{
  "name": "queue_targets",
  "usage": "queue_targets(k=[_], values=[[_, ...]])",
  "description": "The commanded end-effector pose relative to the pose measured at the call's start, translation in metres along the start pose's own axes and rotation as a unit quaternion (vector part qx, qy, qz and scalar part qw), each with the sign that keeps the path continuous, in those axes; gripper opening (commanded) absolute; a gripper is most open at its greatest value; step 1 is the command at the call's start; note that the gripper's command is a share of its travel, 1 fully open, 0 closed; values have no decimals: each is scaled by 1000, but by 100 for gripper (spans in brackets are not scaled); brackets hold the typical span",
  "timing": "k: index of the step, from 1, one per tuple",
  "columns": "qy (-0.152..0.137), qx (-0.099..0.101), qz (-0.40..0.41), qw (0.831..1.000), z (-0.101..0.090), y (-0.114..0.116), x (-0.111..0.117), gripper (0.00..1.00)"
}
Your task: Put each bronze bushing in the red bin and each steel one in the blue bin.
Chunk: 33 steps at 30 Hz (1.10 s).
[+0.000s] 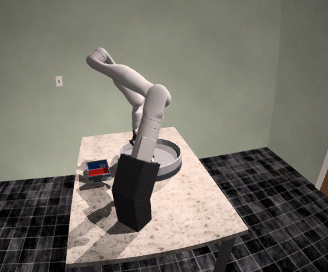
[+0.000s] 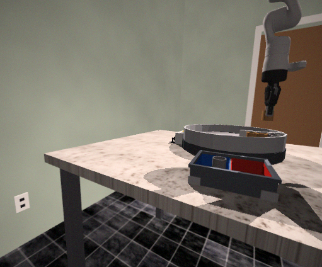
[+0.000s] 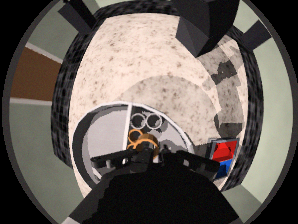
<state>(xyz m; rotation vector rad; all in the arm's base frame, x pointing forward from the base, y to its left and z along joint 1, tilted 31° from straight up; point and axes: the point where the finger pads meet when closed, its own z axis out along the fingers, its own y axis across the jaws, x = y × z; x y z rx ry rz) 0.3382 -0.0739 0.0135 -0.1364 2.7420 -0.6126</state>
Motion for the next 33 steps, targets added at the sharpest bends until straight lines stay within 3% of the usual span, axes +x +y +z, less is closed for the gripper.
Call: queue_targets(k=[1, 4, 6, 8, 11, 14, 19, 25, 29, 32, 33], values=[[-3, -3, -1, 1000, -2, 3, -2, 0], [-3, -3, -1, 1000, -2, 3, -2, 0], [-2, -2, 0, 1000, -2, 21, -7, 0], [-2, -2, 0, 1000, -2, 21, -7, 0], [-2, -2, 0, 1000, -2, 50, -14, 0], [-2, -2, 0, 1000, -2, 50, -14, 0], [-3, -3, -1, 1000, -2, 99, -27, 0], [-3, -3, -1, 1000, -2, 109, -30, 0], [-3, -3, -1, 1000, -3, 148, -40, 0], [-3, -3, -1, 1000, -3, 148, -40, 0], [-3, -3, -1, 1000, -3, 157, -42, 0]])
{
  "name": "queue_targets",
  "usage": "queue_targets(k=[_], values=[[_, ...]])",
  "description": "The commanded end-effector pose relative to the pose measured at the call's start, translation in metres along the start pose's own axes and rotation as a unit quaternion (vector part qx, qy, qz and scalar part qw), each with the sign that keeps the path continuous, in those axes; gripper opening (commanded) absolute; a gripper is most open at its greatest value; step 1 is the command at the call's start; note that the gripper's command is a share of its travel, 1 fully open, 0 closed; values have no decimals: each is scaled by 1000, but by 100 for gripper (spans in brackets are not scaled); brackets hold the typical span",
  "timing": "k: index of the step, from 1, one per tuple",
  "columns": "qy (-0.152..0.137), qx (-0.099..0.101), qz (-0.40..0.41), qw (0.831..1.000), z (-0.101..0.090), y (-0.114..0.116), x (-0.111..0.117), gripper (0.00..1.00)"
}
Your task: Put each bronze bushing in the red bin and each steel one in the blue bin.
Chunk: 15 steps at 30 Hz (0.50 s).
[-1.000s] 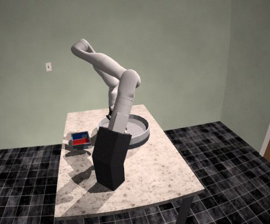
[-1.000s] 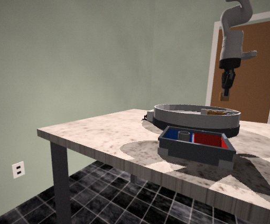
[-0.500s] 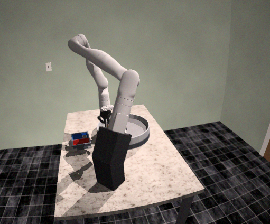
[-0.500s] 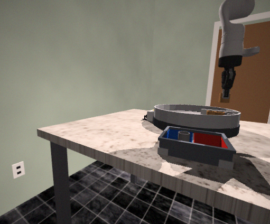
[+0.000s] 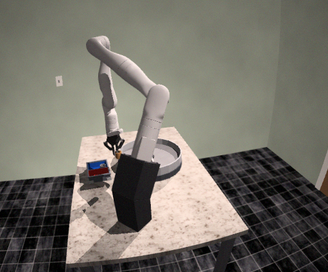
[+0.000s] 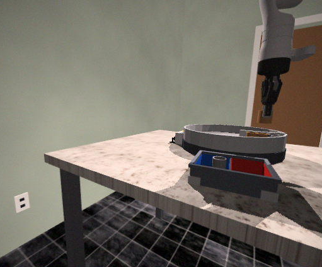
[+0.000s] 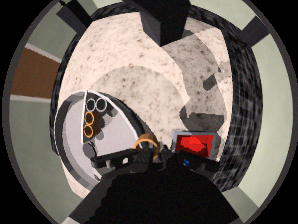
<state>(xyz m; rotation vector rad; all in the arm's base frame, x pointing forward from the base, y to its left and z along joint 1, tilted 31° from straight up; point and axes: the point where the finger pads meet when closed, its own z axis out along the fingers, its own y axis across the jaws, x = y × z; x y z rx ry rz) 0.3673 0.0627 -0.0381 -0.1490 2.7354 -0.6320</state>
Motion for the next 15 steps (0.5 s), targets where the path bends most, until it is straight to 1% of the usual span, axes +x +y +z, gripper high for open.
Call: queue_targets(k=[1, 4, 9, 14, 15], values=[[-1, -9, 5, 1000, -3, 22, -11, 0], [-1, -9, 5, 1000, -3, 51, -19, 0], [-1, -9, 5, 1000, -3, 51, -19, 0], [-1, -9, 5, 1000, -4, 100, -32, 0], [-1, -9, 5, 1000, -4, 100, -32, 0]])
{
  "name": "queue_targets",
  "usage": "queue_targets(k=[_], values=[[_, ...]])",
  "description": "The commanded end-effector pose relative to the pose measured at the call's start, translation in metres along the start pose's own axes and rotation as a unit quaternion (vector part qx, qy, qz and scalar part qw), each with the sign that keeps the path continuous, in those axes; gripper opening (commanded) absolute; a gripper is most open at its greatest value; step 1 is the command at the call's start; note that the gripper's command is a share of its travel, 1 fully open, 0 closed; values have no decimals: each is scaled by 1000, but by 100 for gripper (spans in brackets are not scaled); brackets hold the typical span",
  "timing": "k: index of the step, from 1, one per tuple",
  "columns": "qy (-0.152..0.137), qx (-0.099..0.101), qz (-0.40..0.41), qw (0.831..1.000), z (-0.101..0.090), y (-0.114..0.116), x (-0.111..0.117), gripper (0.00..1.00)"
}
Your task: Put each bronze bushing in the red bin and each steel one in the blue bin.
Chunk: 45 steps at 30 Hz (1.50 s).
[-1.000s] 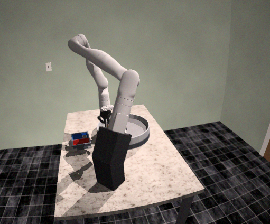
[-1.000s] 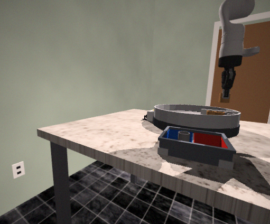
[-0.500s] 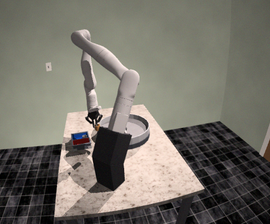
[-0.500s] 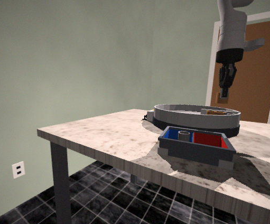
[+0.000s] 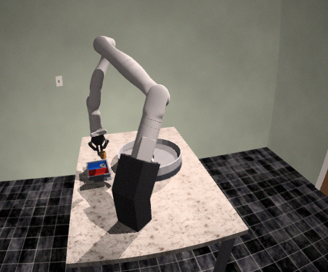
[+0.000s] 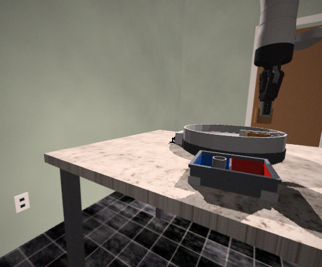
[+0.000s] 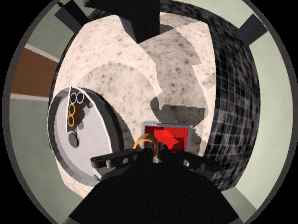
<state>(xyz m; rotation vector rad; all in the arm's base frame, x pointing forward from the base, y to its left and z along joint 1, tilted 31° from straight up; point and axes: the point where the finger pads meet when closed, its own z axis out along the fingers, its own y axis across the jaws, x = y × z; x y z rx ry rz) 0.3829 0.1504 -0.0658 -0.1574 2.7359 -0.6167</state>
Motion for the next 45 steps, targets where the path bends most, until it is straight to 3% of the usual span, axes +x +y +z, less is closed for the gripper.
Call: queue_targets(k=[1, 19, 24, 29, 34, 37, 42, 45], values=[[1, -4, 6, 1000, 3, 9, -10, 0], [0, -4, 6, 1000, 3, 10, -10, 0], [0, -4, 6, 1000, 26, 10, -10, 0], [0, -4, 6, 1000, 26, 10, -10, 0], [0, -4, 6, 1000, 49, 10, -10, 0], [0, -4, 6, 1000, 49, 10, -10, 0], [0, -4, 6, 1000, 73, 10, -10, 0], [0, -4, 6, 1000, 73, 10, -10, 0]])
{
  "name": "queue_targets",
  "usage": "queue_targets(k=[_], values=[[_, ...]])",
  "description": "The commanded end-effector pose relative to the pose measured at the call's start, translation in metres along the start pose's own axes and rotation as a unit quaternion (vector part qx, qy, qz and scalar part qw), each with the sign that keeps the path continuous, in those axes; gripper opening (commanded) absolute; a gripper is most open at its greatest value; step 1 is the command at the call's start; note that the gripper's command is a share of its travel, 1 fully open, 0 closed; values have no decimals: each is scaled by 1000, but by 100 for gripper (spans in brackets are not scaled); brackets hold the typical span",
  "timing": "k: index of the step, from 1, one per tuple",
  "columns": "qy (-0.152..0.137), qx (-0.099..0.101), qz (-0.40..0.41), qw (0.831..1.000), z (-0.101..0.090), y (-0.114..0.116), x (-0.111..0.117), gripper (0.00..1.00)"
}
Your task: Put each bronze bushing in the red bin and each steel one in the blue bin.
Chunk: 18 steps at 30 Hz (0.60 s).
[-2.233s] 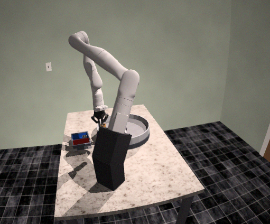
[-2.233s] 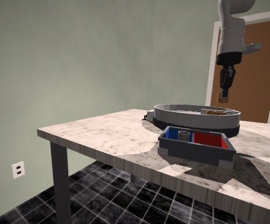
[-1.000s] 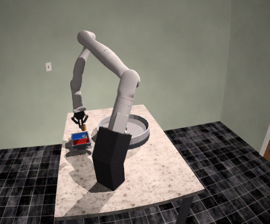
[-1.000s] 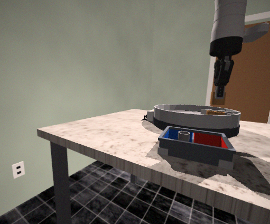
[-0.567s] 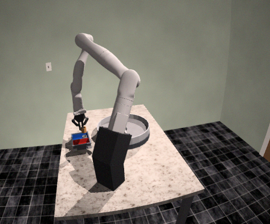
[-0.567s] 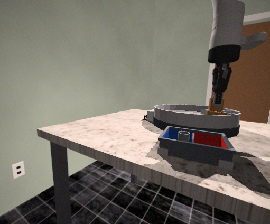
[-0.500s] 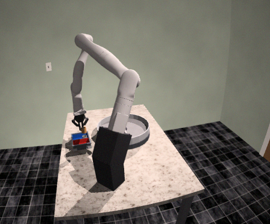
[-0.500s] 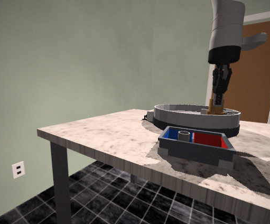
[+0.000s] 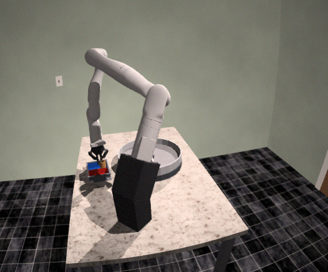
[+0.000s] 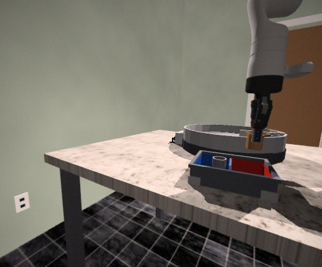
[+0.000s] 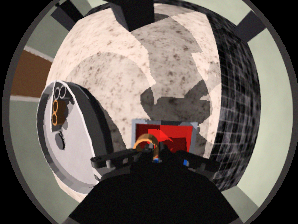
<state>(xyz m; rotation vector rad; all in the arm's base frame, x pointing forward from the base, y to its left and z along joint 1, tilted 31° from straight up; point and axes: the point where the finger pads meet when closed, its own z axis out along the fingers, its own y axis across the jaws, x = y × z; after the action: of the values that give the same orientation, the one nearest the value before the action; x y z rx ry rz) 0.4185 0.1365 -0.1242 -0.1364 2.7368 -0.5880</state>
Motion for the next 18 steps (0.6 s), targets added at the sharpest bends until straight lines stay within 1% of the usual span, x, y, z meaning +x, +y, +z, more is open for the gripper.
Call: queue_targets(k=[1, 2, 7, 18], values=[[2, 4, -3, 1000, 5, -1, 4, 0], [2, 4, -3, 1000, 5, -1, 4, 0], [2, 4, -3, 1000, 29, -2, 4, 0], [2, 4, -3, 1000, 29, -2, 4, 0]])
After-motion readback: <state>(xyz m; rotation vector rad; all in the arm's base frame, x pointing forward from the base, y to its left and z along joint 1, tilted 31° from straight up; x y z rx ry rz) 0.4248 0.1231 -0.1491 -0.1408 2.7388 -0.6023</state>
